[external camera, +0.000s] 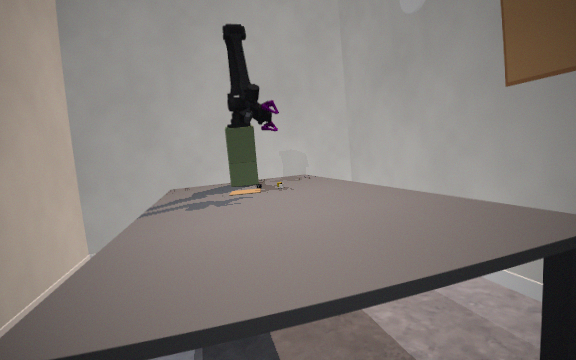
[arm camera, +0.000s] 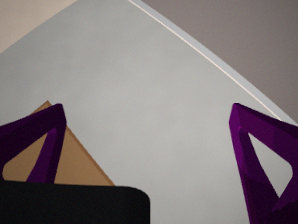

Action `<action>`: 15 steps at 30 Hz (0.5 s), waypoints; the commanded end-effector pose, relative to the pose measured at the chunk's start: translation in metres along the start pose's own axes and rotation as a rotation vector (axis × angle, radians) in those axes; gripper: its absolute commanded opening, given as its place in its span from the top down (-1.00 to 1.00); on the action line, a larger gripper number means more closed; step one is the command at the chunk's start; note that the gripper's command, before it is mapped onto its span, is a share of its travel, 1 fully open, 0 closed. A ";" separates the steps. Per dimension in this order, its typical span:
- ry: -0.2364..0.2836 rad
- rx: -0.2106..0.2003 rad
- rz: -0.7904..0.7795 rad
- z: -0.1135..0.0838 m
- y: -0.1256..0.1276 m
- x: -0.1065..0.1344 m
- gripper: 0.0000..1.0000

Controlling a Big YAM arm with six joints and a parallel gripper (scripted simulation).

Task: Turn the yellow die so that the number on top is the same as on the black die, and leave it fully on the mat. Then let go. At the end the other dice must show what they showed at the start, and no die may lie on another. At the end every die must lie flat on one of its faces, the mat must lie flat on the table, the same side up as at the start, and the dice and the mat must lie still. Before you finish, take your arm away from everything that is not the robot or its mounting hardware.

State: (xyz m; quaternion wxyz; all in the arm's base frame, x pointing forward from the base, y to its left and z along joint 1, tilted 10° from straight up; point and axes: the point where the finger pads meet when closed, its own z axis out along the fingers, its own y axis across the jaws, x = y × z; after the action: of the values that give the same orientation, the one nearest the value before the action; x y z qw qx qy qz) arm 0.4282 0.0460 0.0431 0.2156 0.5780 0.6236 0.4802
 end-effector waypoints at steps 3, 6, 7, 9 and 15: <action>0.008 -0.057 -0.034 0.003 0.028 0.003 -1.00; -0.016 0.052 -0.032 0.018 -0.003 0.001 -1.00; -0.035 0.105 -0.036 0.025 -0.016 0.001 -1.00; -0.084 0.252 -0.058 0.038 -0.052 -0.001 -1.00; -0.169 0.535 -0.141 0.048 -0.118 -0.003 -1.00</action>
State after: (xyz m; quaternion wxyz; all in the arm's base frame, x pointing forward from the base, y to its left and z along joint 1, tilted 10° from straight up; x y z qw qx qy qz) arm 0.4018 0.0639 -0.0601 0.1543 0.6281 0.7086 0.2819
